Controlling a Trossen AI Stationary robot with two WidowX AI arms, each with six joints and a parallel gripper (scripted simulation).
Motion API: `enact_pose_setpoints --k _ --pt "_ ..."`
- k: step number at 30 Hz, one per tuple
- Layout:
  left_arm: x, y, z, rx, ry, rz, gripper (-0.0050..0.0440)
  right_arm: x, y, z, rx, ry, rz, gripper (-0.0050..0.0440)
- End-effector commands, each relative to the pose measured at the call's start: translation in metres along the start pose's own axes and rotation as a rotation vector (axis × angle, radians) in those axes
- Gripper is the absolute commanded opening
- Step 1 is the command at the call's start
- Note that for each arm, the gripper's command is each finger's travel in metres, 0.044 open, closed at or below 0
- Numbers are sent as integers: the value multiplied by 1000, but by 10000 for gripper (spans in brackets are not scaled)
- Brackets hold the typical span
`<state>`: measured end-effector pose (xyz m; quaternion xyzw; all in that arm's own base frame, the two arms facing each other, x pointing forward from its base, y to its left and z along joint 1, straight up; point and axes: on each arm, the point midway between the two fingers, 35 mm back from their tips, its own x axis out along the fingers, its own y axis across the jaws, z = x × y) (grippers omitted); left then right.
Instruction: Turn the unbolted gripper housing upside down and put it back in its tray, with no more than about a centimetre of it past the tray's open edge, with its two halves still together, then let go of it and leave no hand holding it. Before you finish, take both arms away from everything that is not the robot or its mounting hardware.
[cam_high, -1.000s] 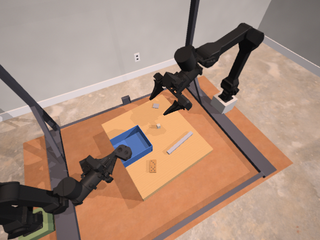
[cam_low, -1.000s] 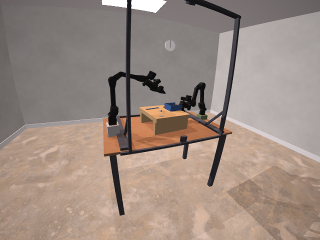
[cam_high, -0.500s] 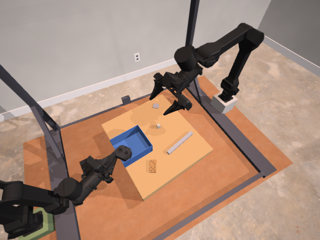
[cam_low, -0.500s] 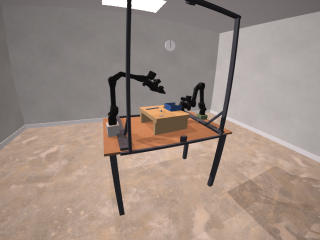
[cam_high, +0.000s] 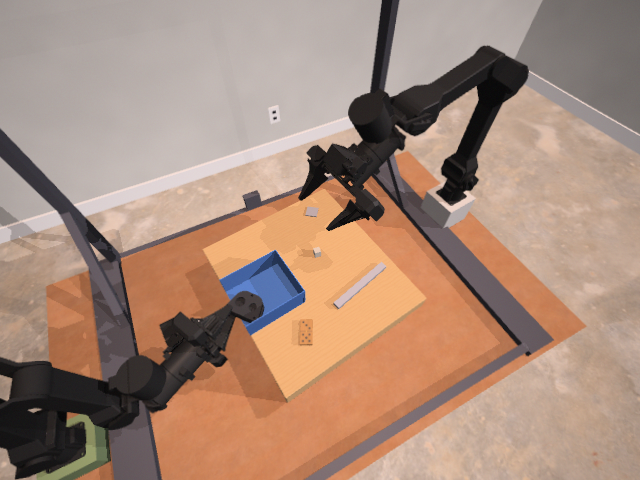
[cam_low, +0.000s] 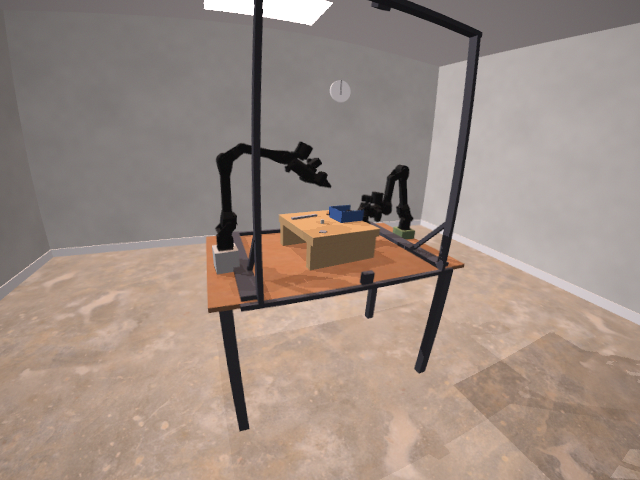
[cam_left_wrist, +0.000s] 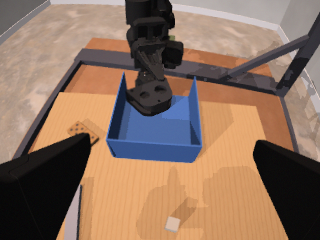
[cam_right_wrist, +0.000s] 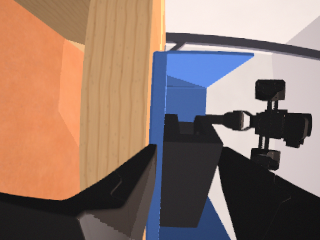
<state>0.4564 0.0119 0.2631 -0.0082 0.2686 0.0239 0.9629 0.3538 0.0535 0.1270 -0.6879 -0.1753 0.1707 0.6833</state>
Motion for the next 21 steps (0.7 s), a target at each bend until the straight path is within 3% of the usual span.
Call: enact_pose_setpoints --k 1,15,21 --pt "-7 0 8 5 -22 -3 440 1 -7 -1 -12 0 -18 212" --pt "-7 0 8 5 -22 -3 440 1 -7 -1 -12 0 -18 212" --pt "-7 0 8 5 -22 -3 440 -19 -3 -1 -3 0 -11 212"
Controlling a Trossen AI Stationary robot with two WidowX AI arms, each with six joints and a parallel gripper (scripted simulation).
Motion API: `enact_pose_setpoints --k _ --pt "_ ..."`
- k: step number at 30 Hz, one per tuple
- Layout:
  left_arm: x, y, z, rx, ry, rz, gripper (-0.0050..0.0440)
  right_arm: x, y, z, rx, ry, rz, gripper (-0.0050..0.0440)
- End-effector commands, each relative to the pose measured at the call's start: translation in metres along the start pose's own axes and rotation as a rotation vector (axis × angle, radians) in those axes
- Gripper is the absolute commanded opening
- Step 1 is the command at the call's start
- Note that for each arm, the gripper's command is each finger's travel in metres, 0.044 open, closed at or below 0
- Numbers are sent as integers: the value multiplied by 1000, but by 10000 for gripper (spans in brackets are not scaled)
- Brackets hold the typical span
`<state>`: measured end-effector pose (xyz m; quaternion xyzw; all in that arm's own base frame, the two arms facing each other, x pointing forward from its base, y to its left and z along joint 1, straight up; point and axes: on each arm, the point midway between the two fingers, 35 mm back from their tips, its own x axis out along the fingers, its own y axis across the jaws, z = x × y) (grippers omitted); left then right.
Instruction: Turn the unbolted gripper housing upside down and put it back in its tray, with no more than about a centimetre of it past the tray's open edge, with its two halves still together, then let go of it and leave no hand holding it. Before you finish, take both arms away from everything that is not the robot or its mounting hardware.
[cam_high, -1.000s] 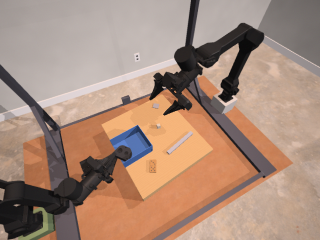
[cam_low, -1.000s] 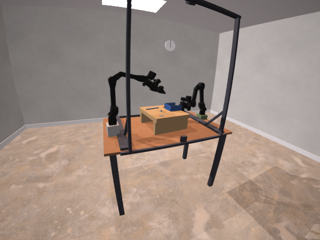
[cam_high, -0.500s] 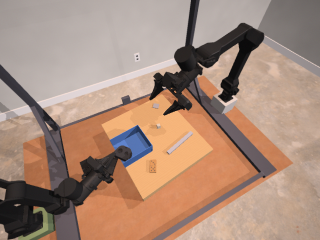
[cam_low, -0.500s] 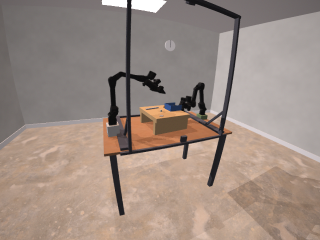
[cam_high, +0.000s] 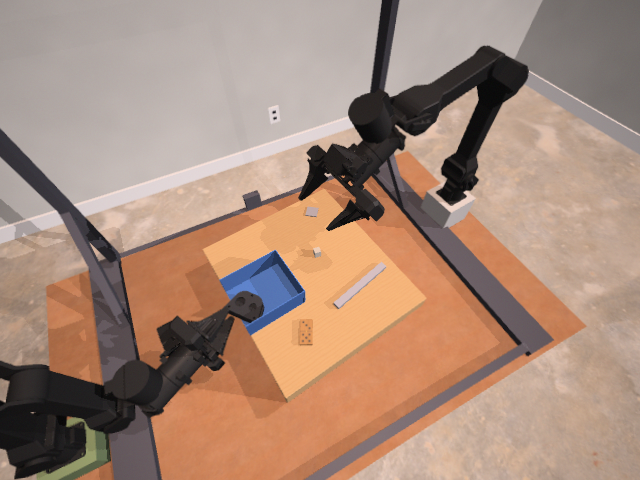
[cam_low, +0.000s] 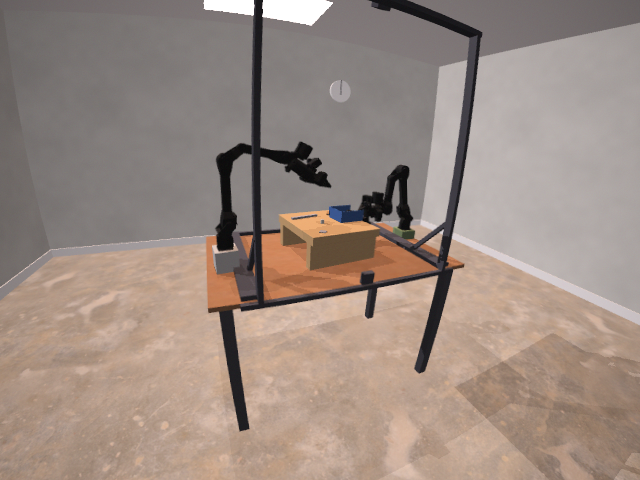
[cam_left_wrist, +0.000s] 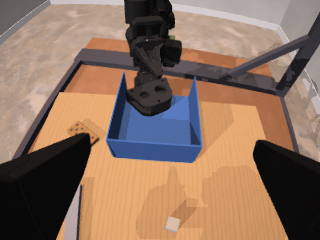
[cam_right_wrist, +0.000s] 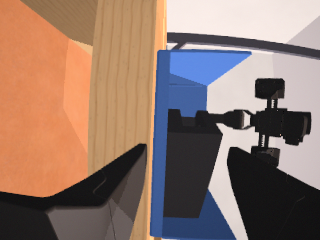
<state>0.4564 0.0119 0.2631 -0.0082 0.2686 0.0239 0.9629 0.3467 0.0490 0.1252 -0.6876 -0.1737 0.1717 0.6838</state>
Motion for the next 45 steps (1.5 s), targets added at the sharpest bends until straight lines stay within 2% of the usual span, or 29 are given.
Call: enact_pose_setpoints --k 1,8,17,45 --pt "-7 0 8 5 -22 -3 440 -11 -5 0 -6 -1 -14 212" --pt "-7 0 8 5 -22 -3 440 -17 -4 -1 -8 1 -10 212" --pt "-7 0 8 5 -22 -3 440 -21 -2 1 -8 1 -10 0" --pt "-7 0 8 5 -22 -3 440 -17 -4 -1 -8 1 -10 0"
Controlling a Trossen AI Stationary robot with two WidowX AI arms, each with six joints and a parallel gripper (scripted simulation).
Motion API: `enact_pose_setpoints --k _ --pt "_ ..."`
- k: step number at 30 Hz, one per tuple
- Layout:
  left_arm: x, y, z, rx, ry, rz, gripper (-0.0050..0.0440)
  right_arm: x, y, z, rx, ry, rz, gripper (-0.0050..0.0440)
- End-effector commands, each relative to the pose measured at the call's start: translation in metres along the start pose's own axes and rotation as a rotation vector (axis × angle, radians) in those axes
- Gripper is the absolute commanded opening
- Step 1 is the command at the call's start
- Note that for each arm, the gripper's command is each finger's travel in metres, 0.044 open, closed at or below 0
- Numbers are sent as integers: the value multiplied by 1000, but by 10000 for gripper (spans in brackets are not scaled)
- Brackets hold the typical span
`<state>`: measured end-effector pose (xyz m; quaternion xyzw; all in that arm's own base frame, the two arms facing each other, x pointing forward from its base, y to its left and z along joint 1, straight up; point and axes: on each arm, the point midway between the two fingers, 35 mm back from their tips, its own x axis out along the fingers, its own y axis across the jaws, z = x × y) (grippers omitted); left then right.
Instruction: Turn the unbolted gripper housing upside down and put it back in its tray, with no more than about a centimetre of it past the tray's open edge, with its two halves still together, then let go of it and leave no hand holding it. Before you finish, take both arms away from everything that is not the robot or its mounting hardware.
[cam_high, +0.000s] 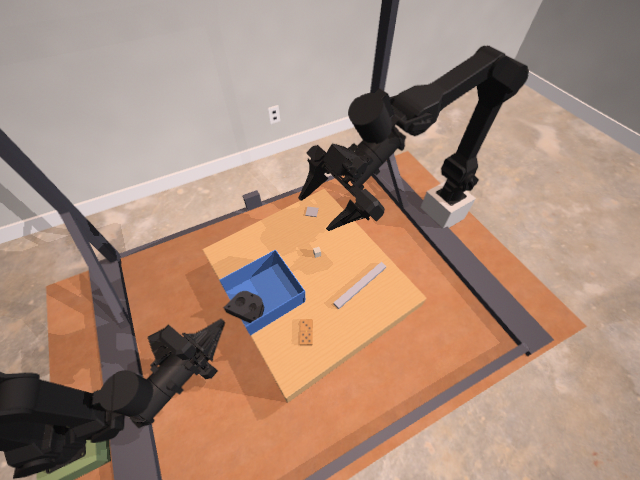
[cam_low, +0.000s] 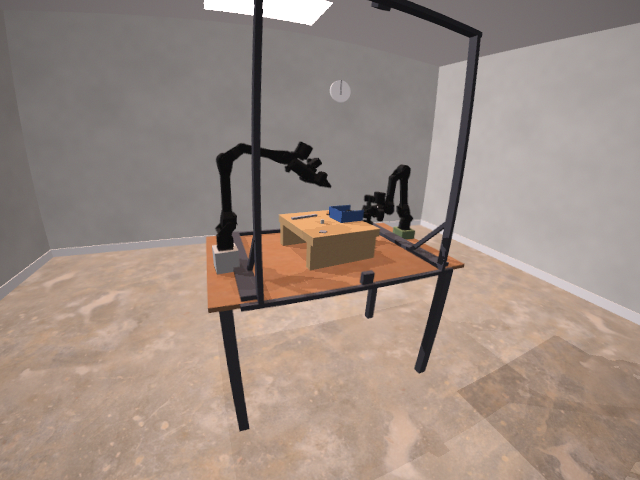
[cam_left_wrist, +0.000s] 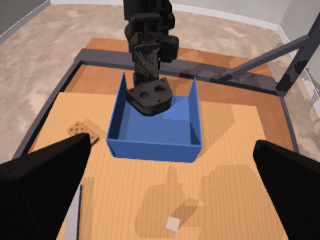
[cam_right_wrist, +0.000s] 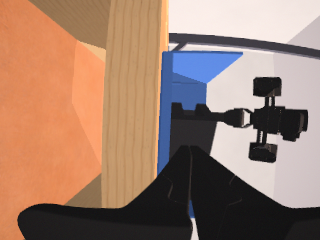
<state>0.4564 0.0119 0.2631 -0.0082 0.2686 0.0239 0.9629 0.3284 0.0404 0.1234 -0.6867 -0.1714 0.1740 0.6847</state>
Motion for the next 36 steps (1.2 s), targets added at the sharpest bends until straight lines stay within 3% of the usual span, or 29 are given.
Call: enact_pose_setpoints --k 1,36 --pt "-7 0 8 5 -22 -3 440 3 -6 -2 -12 1 -16 0" --pt "-7 0 8 5 -22 -3 440 14 -6 -6 -11 3 -16 0"
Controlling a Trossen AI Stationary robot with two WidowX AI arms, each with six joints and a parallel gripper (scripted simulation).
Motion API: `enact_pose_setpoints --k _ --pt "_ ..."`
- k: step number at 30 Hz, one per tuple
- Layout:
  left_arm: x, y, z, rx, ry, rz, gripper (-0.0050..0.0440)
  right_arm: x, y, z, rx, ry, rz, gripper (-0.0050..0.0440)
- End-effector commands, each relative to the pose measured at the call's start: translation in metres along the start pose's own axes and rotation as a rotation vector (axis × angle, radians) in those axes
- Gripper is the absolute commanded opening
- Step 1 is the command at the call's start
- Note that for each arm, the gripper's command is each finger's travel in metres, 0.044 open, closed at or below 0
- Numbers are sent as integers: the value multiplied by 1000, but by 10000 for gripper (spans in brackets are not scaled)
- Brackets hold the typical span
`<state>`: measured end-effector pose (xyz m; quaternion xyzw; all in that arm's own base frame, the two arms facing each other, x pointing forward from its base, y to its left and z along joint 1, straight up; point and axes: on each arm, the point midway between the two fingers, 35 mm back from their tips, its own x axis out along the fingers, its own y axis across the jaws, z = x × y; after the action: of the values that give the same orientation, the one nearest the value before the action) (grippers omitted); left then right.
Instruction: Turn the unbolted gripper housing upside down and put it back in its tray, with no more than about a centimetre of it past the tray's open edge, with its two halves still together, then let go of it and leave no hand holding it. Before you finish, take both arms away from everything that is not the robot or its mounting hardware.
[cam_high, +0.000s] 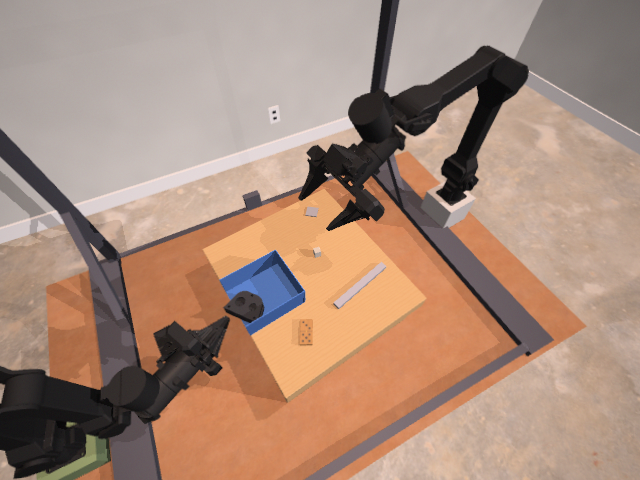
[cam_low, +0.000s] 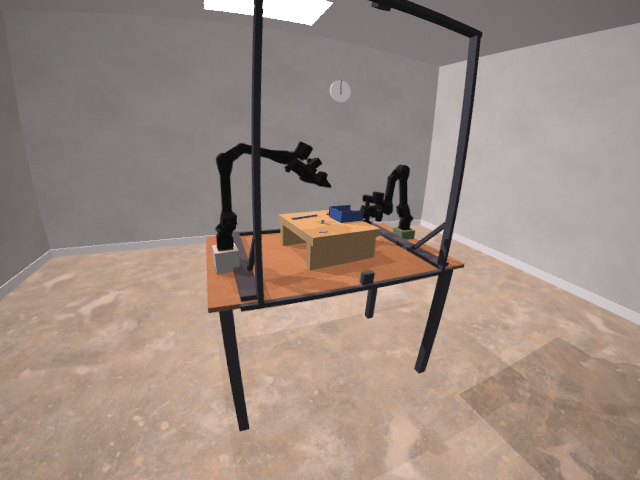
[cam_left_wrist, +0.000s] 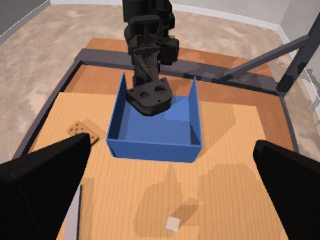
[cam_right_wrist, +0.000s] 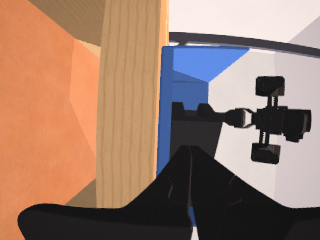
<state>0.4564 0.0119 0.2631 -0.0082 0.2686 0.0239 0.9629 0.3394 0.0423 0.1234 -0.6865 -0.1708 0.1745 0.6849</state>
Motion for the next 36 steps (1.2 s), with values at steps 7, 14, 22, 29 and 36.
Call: enact_pose_setpoints --k 7,14,22,29,36 --pt "-7 0 8 5 -22 -3 440 6 -7 -3 -12 3 -18 0" --pt "-7 0 8 5 -22 -3 440 7 -7 -4 -12 3 -18 0" --pt "-7 0 8 5 -22 -3 440 10 -7 -5 -12 3 -18 0" --pt "-7 0 8 5 -22 -3 440 12 -7 -5 -12 3 -18 0" --pt "-7 0 8 5 -22 -3 440 14 -7 -6 -13 3 -18 0"
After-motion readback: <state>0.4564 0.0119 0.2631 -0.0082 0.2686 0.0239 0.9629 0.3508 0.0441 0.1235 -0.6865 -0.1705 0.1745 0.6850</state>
